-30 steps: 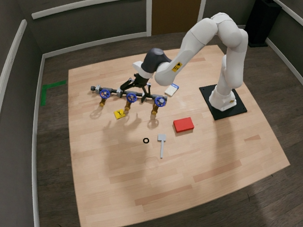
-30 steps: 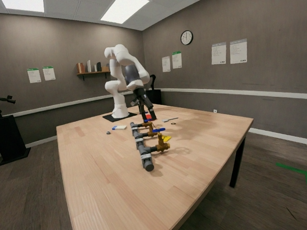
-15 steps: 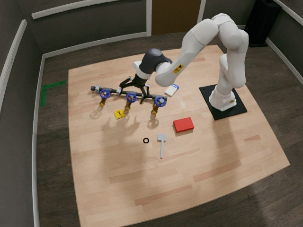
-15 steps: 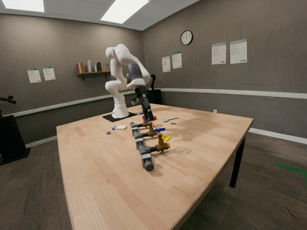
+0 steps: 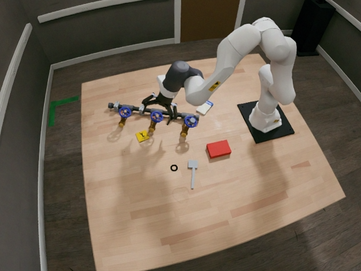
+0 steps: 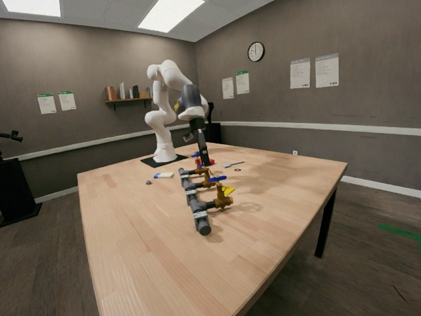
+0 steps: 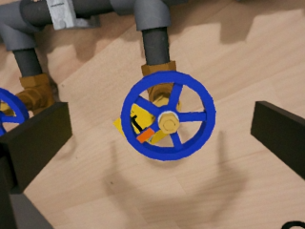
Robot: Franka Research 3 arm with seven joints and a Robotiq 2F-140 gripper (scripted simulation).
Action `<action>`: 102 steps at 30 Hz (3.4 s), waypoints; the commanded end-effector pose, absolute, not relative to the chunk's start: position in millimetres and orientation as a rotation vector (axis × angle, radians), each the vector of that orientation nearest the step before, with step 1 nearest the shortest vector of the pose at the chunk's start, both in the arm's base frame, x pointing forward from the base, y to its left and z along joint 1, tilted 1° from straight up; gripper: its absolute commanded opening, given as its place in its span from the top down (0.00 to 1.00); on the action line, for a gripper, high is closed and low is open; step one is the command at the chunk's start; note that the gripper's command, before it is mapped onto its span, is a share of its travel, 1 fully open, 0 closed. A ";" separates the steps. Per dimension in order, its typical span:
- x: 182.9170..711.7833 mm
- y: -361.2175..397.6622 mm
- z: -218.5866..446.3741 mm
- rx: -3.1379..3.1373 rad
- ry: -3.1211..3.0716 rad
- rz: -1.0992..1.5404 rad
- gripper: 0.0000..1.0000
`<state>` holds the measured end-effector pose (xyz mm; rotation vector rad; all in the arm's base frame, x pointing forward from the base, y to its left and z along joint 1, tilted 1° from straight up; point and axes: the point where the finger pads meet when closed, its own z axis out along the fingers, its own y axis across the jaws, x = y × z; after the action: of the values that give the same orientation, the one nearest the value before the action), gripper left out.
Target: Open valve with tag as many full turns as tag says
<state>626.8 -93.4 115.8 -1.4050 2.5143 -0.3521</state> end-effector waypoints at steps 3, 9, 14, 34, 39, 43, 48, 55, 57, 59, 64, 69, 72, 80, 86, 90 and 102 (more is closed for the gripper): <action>623.2 -93.9 112.5 -1.272 2.610 -0.361 0.00; 623.2 -93.9 112.5 -1.272 2.610 -0.361 0.00; 623.2 -93.9 112.5 -1.272 2.610 -0.361 0.00; 623.2 -93.9 112.5 -1.272 2.610 -0.361 0.90; 623.2 -93.9 112.5 -1.272 2.610 -0.361 0.90; 623.2 -93.9 112.5 -1.286 2.604 -0.363 0.90; 623.2 -93.9 112.5 -1.495 2.510 -0.389 0.90; 623.2 -93.9 112.5 -1.887 2.279 -0.435 0.90; 623.2 -93.9 112.5 -1.943 2.239 -0.440 0.90; 623.2 -93.9 112.5 -1.944 2.238 -0.440 0.90; 623.2 -93.9 112.5 -1.944 2.238 -0.440 0.90; 623.2 -93.9 112.5 -1.944 2.238 -0.440 0.90; 623.2 -93.9 112.5 -1.944 2.238 -0.440 0.90; 623.2 -93.9 112.5 -1.944 2.238 -0.440 0.90; 623.2 -93.9 112.5 -1.944 2.238 -0.440 0.90; 623.2 -93.9 112.5 -1.944 2.238 -0.440 0.00; 623.2 -93.9 112.5 -1.944 2.238 -0.440 0.00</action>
<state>622.6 -94.4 112.7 -1.9314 2.2485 -0.4392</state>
